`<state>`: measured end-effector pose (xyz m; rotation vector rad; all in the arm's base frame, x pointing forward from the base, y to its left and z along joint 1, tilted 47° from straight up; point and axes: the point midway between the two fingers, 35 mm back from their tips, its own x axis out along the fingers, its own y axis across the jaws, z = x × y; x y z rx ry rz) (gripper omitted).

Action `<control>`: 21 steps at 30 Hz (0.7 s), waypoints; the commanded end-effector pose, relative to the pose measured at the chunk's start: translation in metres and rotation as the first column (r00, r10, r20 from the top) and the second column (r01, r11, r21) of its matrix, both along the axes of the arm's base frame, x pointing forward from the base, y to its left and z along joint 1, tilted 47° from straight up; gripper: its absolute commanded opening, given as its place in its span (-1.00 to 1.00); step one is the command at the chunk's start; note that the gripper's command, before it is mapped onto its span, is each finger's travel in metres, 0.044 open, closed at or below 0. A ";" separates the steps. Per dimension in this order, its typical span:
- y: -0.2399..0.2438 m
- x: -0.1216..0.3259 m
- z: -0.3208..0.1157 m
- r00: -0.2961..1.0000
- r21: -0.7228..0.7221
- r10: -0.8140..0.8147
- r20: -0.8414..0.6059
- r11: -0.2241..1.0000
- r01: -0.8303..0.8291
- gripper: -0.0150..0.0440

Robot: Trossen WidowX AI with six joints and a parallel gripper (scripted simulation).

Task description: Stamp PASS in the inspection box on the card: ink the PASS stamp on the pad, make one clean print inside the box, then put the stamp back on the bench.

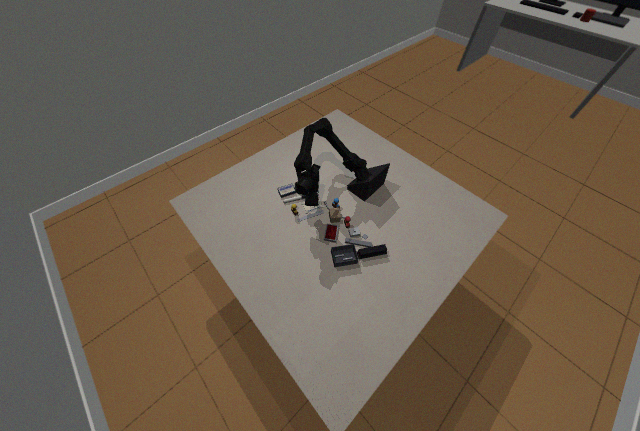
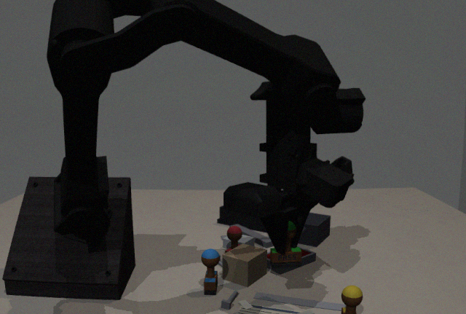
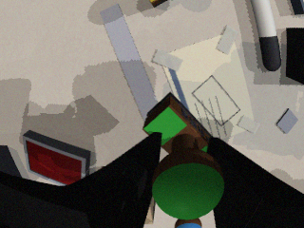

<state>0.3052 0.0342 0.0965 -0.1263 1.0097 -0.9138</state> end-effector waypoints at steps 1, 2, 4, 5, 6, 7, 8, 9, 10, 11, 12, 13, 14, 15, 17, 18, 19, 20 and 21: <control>0.014 0.011 -0.009 1.000 0.006 -0.002 0.000 1.000 0.002 -0.49; 0.018 0.014 -0.011 1.000 0.007 -0.002 0.000 1.000 0.002 -0.49; 0.024 0.018 -0.016 1.000 0.007 -0.002 0.001 1.000 0.002 -0.49; 0.027 0.021 -0.018 1.000 0.007 -0.002 0.001 1.000 0.002 -0.49; 0.030 0.023 -0.021 1.000 0.008 -0.002 0.001 1.000 0.002 -0.49; 0.033 0.025 -0.024 1.000 0.008 -0.002 0.001 1.000 0.002 -0.49; 0.036 0.027 -0.026 1.000 0.008 -0.002 0.002 1.000 0.002 -0.49; 0.039 0.029 -0.029 1.000 0.008 -0.003 0.002 1.000 0.003 -0.49; 0.042 0.031 -0.032 1.000 0.008 -0.003 0.002 1.000 0.003 -0.49; 0.045 0.033 -0.034 1.000 0.008 -0.003 0.002 1.000 0.003 -0.49; 0.048 0.035 -0.037 1.000 0.008 -0.003 0.003 1.000 0.003 -0.49; 0.051 0.037 -0.040 1.000 0.008 -0.003 0.003 1.000 0.003 -0.49; 0.055 0.039 -0.043 1.000 0.008 -0.003 0.003 1.000 0.003 -0.49; 0.058 0.041 -0.046 1.000 0.008 -0.003 0.003 1.000 0.003 -0.49; 0.064 0.044 -0.052 1.000 0.008 -0.004 0.004 1.000 0.004 -0.49; 0.067 0.046 -0.056 1.000 0.008 -0.004 0.004 1.000 0.004 -0.49; 0.070 0.047 -0.059 1.000 0.008 -0.004 0.005 1.000 0.004 -0.49; 0.073 0.049 -0.062 1.000 0.008 -0.004 0.005 1.000 0.004 -0.49; 0.075 0.050 -0.065 1.000 0.008 -0.004 0.005 1.000 0.004 -0.49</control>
